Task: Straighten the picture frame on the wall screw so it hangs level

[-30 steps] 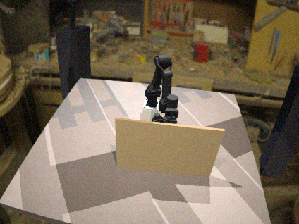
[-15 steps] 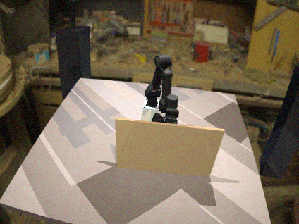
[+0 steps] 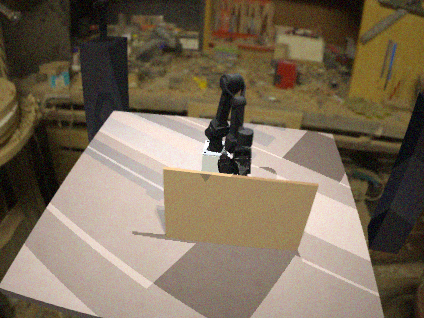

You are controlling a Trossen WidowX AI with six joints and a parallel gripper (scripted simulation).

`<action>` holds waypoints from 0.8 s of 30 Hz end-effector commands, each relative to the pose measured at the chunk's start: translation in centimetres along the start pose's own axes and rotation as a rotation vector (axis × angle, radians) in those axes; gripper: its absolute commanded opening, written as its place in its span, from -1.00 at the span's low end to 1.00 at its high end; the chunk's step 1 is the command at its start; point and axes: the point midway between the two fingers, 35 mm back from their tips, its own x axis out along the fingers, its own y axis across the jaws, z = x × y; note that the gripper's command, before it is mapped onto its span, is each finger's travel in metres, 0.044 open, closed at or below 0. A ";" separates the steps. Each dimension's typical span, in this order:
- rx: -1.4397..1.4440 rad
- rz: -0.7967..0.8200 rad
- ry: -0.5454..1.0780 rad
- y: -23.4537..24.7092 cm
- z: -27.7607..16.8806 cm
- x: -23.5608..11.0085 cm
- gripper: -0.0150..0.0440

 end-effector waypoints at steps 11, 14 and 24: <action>-0.015 -0.015 -0.001 3.4 -2.0 -7.2 0.39; -0.008 -0.015 -0.003 3.9 -1.8 -9.5 0.39; 0.007 -0.014 -0.008 4.0 0.0 -14.6 0.39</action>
